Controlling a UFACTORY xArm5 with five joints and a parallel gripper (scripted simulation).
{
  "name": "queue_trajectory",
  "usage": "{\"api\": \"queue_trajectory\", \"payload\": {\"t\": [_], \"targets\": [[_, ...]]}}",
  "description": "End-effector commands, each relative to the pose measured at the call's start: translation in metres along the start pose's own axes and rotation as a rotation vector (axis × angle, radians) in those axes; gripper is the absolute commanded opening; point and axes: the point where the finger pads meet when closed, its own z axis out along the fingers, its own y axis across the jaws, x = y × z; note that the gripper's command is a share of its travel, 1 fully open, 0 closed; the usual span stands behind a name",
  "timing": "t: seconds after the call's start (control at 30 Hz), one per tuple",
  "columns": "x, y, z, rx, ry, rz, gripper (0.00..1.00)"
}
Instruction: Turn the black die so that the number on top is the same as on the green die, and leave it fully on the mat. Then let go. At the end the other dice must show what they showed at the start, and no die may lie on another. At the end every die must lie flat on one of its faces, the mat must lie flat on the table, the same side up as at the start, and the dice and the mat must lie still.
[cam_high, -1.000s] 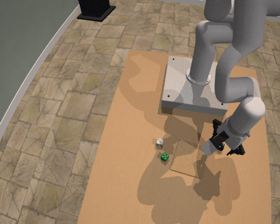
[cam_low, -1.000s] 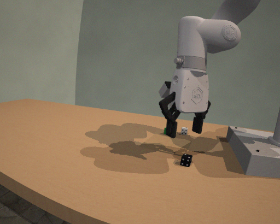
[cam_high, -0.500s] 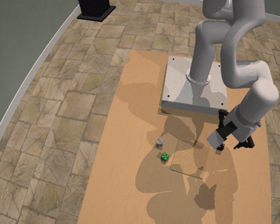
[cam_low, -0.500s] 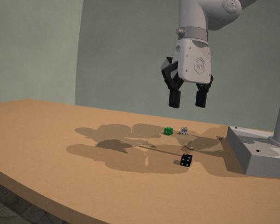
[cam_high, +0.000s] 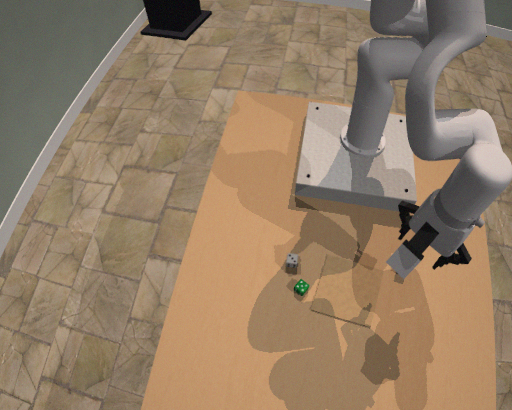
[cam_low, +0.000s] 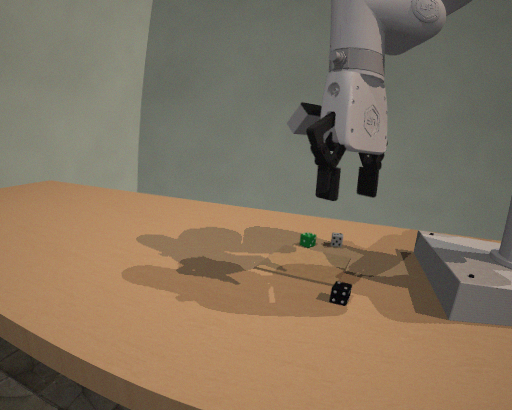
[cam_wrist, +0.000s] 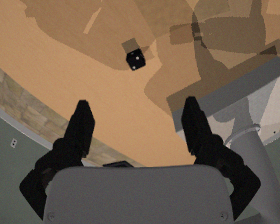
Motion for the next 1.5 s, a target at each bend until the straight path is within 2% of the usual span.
{"api": "queue_trajectory", "payload": {"t": [0.0, 0.13, 0.2, 0.33, 0.93, 1.07, 1.2, 1.27, 1.33, 1.47], "targets": [[-0.007, -0.003, 0.001, 0.003, 0.003, -0.174, 1.0], [-0.009, -0.003, 0.001, 0.003, 0.003, -0.224, 1.0], [-0.015, -0.004, 0.003, 0.002, 0.004, -0.357, 1.0], [-0.018, -0.004, 0.004, 0.001, 0.004, -0.426, 1.0], [-0.018, -0.005, 0.004, 0.001, 0.004, -0.427, 1.0], [-0.017, -0.005, 0.005, 0.001, 0.004, -0.369, 1.0], [-0.017, -0.004, 0.011, 0.002, 0.004, -0.202, 1.0], [-0.017, -0.004, 0.011, 0.002, 0.004, -0.202, 1.0], [-0.017, -0.004, 0.014, 0.002, 0.004, -0.087, 1.0], [-0.016, -0.004, 0.018, 0.003, 0.004, 0.03, 1.0]]}}
